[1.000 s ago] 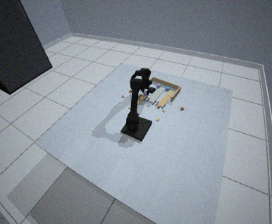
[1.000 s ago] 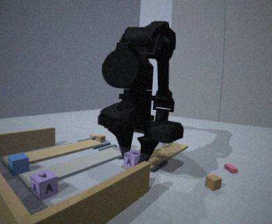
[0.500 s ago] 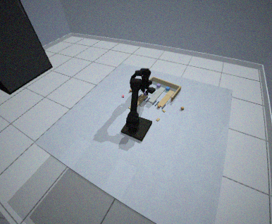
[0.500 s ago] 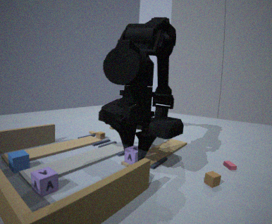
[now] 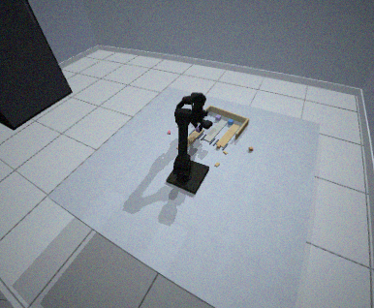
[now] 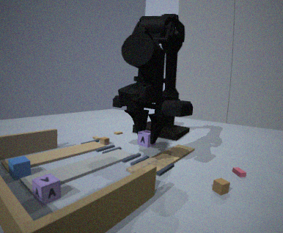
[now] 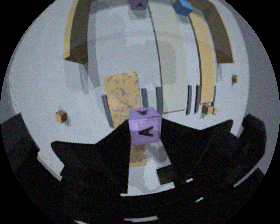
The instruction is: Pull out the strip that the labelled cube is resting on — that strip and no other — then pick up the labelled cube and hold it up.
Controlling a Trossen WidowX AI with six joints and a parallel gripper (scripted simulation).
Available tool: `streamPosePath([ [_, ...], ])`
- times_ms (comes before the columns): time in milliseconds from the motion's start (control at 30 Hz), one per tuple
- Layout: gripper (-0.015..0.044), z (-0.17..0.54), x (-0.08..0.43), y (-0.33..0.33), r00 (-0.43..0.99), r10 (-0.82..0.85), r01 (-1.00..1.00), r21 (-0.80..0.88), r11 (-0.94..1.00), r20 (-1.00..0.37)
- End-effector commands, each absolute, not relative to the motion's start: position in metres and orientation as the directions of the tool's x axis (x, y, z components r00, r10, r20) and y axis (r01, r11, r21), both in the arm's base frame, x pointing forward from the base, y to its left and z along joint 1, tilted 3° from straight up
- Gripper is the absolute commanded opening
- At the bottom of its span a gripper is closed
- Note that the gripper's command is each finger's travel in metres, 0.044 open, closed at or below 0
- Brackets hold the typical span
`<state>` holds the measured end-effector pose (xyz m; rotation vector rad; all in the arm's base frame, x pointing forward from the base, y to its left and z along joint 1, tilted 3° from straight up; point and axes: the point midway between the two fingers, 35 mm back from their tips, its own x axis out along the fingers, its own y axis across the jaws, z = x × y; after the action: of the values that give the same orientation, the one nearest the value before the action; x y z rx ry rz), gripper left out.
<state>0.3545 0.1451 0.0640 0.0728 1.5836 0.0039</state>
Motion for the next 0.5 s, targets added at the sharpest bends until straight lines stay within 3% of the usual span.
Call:
streamPosePath([
  [0,0.0,0.068,0.348,0.142,-0.012,0.047,0.043,0.046,0.998,-0.999],
  [467,0.0,0.069,0.308,0.125,-0.015,0.045,0.043,0.045,0.998,-0.999],
])
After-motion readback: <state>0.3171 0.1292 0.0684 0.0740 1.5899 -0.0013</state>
